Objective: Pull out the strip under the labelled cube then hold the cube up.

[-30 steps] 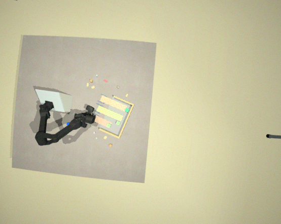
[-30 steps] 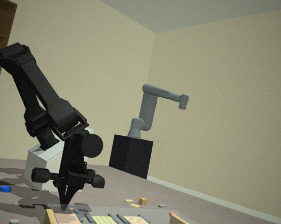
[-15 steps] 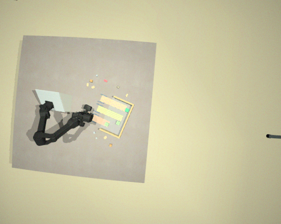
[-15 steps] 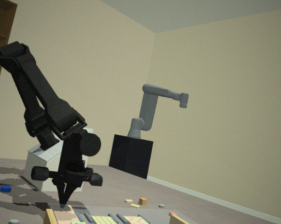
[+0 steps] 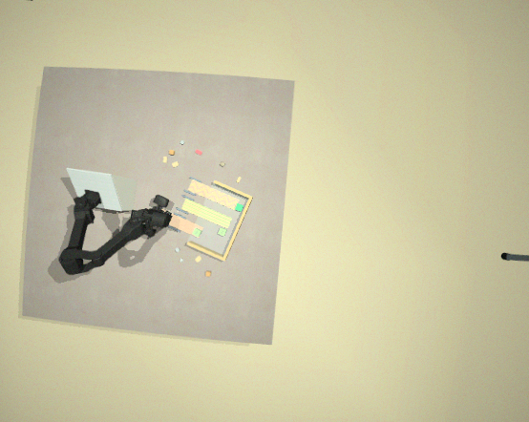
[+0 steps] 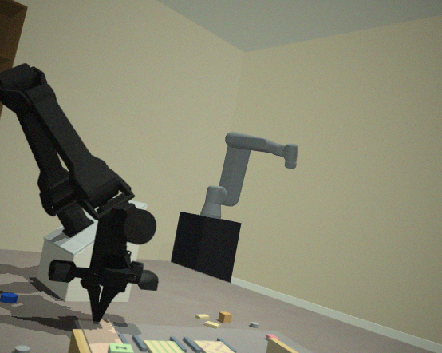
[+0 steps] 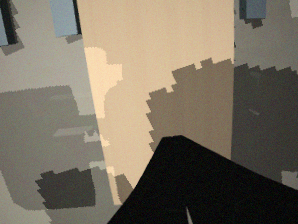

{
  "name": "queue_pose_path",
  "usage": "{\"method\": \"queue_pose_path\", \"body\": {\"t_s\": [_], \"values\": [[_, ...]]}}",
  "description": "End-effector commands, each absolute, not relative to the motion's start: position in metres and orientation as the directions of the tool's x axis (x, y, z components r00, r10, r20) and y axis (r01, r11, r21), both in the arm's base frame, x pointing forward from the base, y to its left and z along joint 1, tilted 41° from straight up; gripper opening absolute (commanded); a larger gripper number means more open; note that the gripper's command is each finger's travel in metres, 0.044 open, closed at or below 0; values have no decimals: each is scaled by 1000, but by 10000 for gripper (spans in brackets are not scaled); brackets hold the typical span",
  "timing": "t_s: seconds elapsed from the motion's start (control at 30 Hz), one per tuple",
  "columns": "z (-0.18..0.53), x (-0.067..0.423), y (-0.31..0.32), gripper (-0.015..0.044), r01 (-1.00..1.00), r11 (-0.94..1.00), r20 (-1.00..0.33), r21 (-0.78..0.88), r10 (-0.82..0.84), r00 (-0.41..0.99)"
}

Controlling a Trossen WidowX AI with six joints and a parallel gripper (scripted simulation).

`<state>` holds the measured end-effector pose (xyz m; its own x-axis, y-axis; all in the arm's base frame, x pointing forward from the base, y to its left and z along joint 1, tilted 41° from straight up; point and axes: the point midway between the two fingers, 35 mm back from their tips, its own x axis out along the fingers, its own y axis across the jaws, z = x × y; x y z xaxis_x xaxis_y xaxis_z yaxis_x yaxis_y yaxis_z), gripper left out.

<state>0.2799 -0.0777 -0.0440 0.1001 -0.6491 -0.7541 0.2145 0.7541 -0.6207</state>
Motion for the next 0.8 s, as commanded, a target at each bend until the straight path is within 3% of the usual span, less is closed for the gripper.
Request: {"method": "queue_pose_path", "body": {"t_s": [0.0,0.77], "values": [[-50,265,-79,0,206,752,-756,-626,-650,75],[-56,232,-76,0,204,753,-757,-626,-649,73]]}}
